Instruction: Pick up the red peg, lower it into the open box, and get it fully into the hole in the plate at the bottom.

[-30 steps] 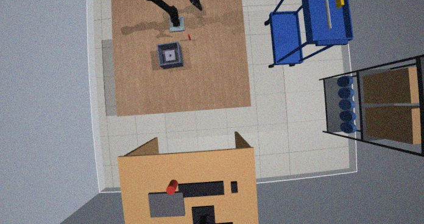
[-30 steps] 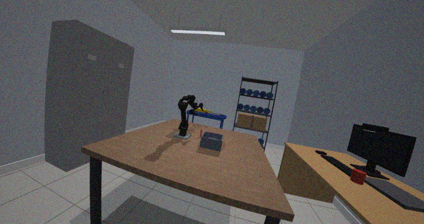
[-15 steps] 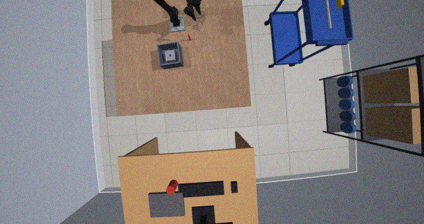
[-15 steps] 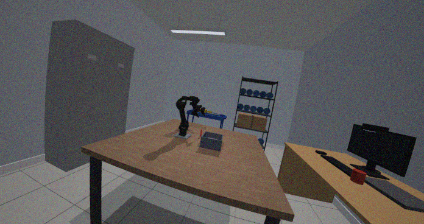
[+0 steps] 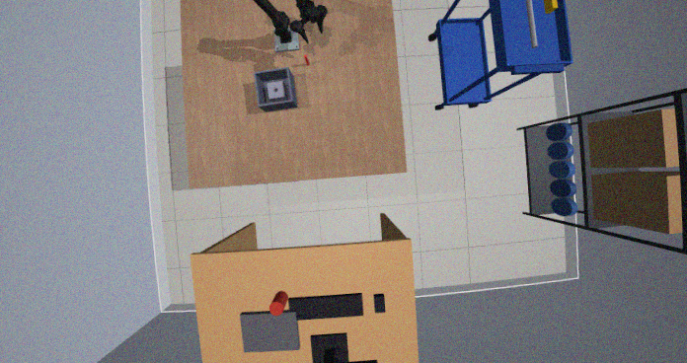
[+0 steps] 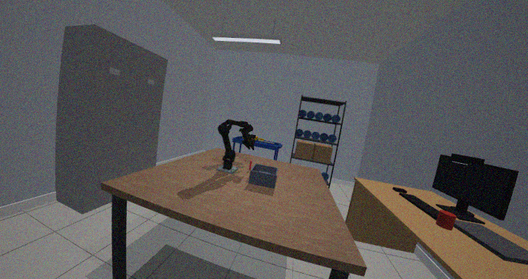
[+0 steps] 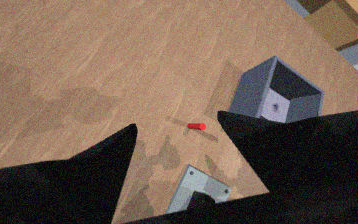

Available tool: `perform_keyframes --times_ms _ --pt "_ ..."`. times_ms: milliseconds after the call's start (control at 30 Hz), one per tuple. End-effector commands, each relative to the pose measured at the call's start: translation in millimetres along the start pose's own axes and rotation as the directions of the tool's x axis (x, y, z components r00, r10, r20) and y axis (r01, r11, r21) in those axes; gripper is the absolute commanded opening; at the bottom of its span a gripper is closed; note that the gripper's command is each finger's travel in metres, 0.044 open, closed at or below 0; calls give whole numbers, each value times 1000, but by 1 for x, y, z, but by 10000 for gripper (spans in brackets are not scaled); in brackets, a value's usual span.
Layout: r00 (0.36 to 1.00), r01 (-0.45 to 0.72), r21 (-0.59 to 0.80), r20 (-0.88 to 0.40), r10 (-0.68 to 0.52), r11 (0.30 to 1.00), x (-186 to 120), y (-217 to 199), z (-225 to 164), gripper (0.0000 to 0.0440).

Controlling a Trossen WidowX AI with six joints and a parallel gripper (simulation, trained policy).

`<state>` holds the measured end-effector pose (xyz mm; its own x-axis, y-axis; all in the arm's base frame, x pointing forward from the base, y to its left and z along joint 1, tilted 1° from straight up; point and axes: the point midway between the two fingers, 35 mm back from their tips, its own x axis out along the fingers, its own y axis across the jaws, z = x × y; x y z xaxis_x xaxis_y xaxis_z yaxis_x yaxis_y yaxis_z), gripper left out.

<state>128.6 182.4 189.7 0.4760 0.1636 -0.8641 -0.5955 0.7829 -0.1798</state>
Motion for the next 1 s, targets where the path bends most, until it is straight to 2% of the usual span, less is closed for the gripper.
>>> perform_keyframes --times_ms 0,233,467,700,967 --pt "998 15 129 -59 -7 992 7 -7 -6 440" --pt "987 69 343 -160 -14 937 19 -19 -18 440" --pt "966 147 532 -257 -7 834 32 -28 -29 440" --pt "939 240 686 -344 15 687 46 -36 -40 440" --pt "908 343 810 -416 54 476 67 -43 -50 440"
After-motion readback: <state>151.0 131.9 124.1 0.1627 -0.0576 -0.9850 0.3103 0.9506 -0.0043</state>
